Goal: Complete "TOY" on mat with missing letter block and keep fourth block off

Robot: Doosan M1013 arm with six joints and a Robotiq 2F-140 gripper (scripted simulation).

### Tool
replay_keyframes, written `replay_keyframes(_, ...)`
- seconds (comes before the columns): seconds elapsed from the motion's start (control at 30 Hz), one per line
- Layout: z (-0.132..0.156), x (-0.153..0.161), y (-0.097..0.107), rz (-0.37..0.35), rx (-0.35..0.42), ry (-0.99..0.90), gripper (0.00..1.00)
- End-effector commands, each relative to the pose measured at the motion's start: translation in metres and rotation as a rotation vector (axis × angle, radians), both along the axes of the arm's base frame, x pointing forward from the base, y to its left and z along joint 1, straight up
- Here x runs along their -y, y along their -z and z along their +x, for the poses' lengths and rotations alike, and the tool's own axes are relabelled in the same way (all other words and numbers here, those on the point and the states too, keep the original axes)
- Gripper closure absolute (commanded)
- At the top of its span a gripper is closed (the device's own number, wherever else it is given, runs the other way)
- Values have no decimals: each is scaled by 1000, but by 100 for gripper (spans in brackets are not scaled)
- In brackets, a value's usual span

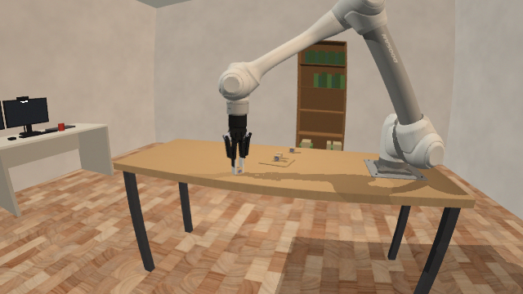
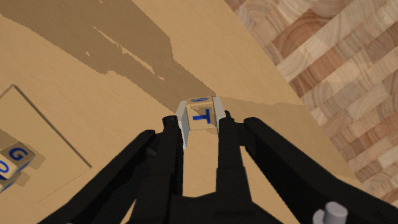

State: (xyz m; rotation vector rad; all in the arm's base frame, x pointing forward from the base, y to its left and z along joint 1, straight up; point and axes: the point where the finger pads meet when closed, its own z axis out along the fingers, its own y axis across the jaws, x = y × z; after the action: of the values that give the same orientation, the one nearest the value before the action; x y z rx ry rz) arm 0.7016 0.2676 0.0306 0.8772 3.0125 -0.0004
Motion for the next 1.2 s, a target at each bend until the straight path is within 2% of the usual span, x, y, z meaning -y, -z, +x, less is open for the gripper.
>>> replay_keyframes(0.0,-2,-3,1,-1,-2,2,84)
replay_keyframes(0.1,-2,-3,-3,-1,-2,2,84)
replay_keyframes(0.2,-2,-3,-17,-1,-2,2,84)
replay_keyframes(0.53,-2,-3,-87,-1,-2,2,84)
replay_keyframes(0.73,-2,-3,-97,-1,-2,2,84)
replay_keyframes(1.17,-2,-3,-97,-1,-2,2,84)
